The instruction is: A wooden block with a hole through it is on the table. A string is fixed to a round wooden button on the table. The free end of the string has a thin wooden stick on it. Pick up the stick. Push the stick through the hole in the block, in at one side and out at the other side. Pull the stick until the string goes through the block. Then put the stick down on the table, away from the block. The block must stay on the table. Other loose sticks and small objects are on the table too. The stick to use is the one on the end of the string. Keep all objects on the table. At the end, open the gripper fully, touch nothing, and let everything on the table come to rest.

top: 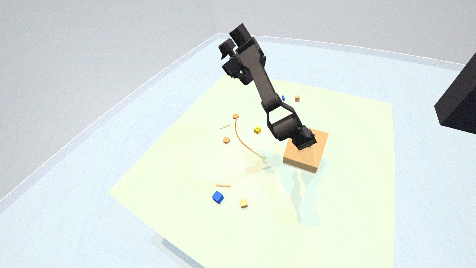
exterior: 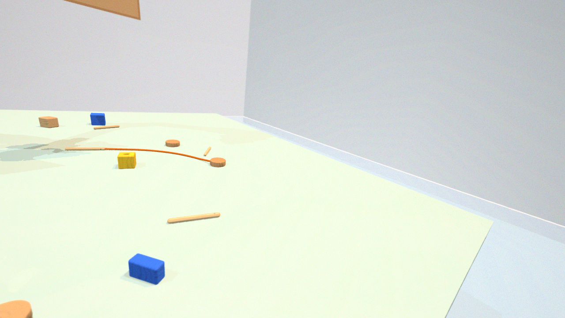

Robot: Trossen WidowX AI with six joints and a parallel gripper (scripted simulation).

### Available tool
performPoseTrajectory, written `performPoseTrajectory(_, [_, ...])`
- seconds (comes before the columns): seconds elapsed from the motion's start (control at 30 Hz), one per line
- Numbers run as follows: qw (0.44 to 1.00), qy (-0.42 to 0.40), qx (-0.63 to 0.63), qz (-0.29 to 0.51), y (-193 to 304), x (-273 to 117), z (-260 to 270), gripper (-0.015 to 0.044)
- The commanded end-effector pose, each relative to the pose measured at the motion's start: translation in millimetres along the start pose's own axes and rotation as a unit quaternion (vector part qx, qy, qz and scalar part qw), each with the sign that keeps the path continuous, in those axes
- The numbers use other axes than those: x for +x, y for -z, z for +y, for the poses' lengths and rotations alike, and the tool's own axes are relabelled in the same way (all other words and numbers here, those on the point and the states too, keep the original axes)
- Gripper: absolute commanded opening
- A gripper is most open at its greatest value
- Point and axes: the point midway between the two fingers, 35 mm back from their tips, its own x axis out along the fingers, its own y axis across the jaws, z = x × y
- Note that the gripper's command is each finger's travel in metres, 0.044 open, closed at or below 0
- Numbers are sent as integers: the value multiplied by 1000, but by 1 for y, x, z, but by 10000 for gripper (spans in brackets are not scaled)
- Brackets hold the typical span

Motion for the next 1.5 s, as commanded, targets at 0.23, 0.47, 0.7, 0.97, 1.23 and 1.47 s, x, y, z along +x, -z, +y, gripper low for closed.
performPoseTrajectory(0.23, [970,-238,18,-32,24,119,147,440])
performPoseTrajectory(0.47, [916,-397,21,-51,27,153,265,440])
performPoseTrajectory(0.7, [880,-472,22,-59,28,154,323,440])
performPoseTrajectory(0.97, [879,-472,30,-55,28,154,323,440])
performPoseTrajectory(1.23, [811,-460,342,117,29,151,320,440])
performPoseTrajectory(1.47, [645,-392,599,268,29,147,318,440])
